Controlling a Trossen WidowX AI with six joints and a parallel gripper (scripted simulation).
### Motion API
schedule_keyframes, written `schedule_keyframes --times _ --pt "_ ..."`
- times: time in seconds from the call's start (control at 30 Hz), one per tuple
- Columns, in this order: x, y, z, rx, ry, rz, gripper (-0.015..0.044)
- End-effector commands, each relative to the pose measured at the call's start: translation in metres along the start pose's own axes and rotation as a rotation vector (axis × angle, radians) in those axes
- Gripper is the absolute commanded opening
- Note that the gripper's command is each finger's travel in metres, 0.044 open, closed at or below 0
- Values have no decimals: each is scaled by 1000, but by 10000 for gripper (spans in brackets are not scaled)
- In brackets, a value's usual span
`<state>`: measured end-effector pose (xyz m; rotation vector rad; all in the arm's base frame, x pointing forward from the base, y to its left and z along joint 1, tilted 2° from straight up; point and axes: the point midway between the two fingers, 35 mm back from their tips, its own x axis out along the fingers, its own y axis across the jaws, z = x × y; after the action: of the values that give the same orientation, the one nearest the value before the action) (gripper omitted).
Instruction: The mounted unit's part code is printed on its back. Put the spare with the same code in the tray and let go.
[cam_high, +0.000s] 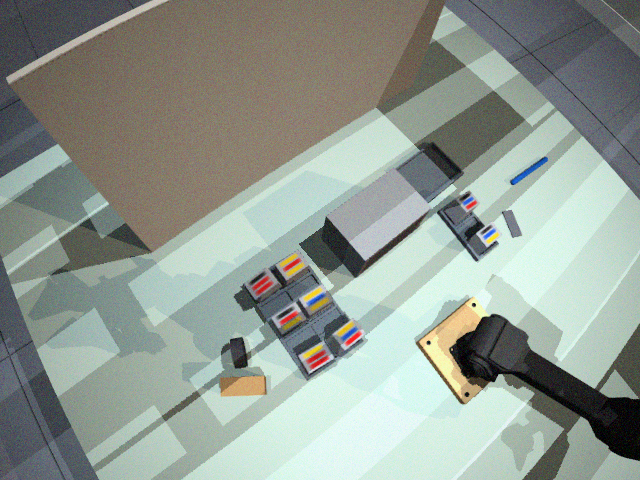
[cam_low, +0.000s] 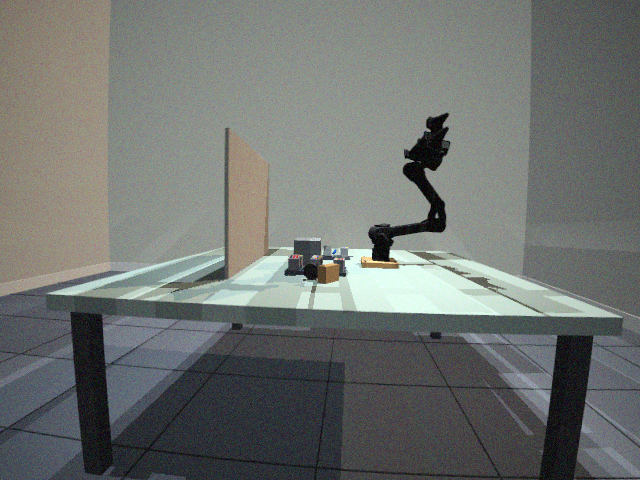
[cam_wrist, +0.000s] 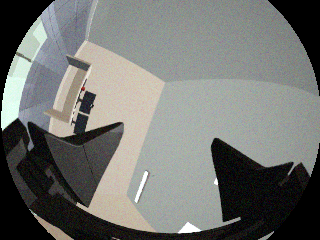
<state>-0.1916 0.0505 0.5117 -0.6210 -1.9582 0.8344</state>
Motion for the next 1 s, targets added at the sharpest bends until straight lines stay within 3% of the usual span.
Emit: schedule_keyframes --times 0.0,0.3,0.63,0.97 --pt "0 0 0 0 0 0 426" --pt "4 -4 -22 64 52 -13 440" --pt "-3 -1 -186 479 442 -129 440" --pt "-39 24 -293 687 750 -224 440"
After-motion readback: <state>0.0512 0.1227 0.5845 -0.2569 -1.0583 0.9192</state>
